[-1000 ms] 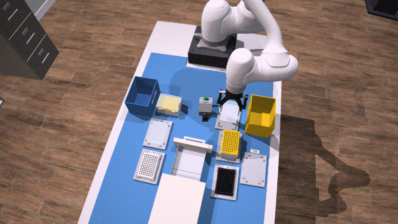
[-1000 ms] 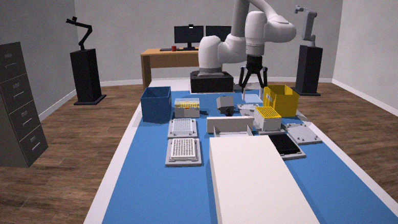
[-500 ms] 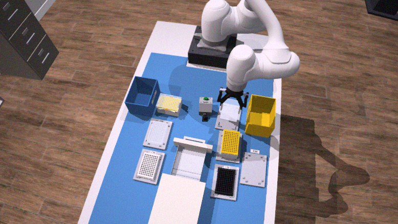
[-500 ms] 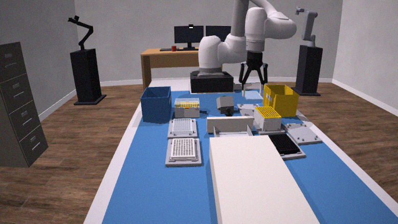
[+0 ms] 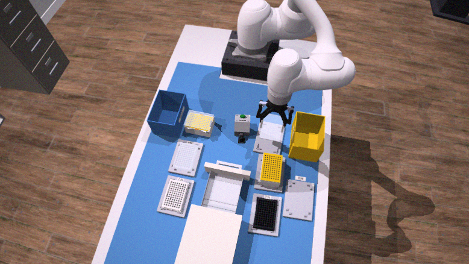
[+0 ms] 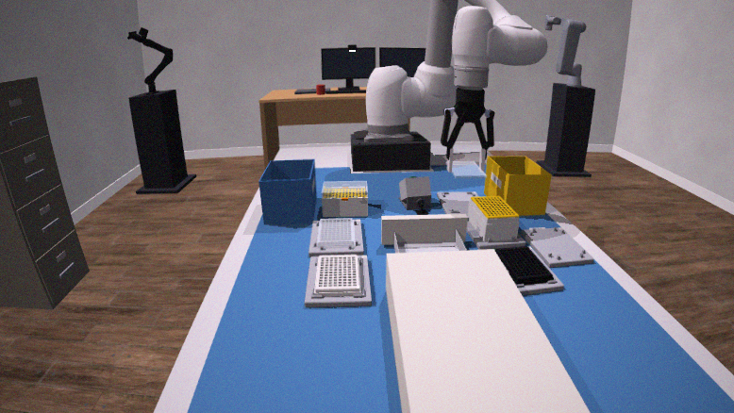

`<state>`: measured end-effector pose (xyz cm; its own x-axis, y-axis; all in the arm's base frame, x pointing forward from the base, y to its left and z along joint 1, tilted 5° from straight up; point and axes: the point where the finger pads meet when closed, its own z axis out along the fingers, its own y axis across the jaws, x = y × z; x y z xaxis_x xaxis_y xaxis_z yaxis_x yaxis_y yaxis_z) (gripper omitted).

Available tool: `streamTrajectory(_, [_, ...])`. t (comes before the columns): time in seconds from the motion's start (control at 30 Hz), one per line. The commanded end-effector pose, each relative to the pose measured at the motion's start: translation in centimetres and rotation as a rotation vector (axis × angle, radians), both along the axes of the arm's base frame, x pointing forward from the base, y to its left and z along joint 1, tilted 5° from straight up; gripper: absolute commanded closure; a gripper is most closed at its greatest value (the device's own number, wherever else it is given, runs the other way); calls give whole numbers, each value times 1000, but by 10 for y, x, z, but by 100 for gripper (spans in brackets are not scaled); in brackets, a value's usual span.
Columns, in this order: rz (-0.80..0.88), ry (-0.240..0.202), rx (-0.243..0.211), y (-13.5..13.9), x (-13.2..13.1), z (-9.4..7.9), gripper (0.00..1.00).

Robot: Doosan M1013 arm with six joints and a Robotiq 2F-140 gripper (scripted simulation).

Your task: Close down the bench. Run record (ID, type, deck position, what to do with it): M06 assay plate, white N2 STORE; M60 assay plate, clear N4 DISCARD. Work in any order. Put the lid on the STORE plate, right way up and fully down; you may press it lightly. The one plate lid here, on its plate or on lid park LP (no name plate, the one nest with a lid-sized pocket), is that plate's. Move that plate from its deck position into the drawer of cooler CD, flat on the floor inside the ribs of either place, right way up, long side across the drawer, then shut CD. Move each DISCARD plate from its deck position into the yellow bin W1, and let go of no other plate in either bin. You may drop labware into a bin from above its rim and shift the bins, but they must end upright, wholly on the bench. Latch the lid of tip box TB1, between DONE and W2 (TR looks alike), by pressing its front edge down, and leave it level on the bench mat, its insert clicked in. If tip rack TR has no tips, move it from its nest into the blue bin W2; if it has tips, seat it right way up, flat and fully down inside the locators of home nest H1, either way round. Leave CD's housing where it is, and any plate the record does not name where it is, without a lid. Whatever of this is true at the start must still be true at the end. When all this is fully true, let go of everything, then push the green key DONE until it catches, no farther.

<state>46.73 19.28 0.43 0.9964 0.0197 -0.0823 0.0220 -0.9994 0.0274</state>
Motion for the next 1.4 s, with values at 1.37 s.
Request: streamTrajectory(1.37, [33,1,3,-10,15,33,100])
